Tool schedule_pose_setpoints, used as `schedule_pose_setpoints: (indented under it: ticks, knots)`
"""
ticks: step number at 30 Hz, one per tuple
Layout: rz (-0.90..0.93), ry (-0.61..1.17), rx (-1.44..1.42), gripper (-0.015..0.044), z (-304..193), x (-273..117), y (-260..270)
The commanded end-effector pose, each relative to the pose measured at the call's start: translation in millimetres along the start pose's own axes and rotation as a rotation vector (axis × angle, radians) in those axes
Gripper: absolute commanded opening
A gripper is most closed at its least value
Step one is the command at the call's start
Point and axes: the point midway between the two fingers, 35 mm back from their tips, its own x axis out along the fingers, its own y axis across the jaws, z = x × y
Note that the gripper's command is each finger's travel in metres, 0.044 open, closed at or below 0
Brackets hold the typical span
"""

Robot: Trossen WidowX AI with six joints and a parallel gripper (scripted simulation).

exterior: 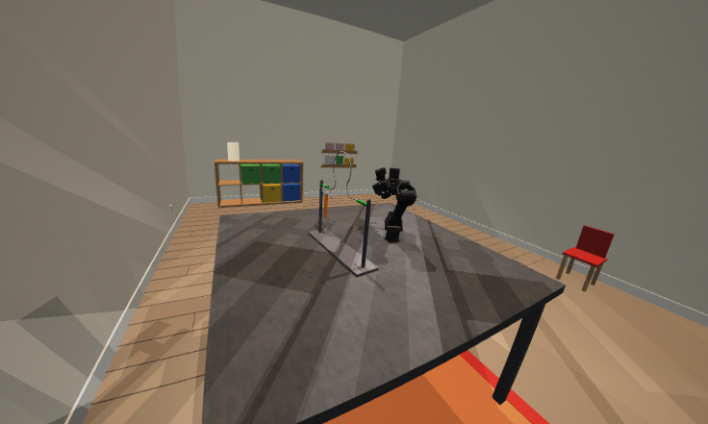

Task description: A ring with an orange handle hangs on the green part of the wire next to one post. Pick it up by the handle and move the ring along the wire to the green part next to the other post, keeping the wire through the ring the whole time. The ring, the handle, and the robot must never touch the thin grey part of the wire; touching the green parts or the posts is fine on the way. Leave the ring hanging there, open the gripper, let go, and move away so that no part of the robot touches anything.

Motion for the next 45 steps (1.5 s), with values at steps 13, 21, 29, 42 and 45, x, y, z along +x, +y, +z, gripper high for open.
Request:
schedule_pose_setpoints:
  ticks: [13,21,29,42,45]
  knots:
    - [0.048,-0.778,0.704,0.016,176.0,25.8,23.5]
    - [0.284,-1.151,0.977,0.016,256.2,-15.2,38.5]
    - [0.666,-1.475,1.161,0.016,314.7,-83.2,56.7]
    - [0.942,-1.618,1.211,0.016,334.5,-129.0,68.1]
    - [0.944,-1.618,1.213,0.016,334.9,-129.1,67.3]
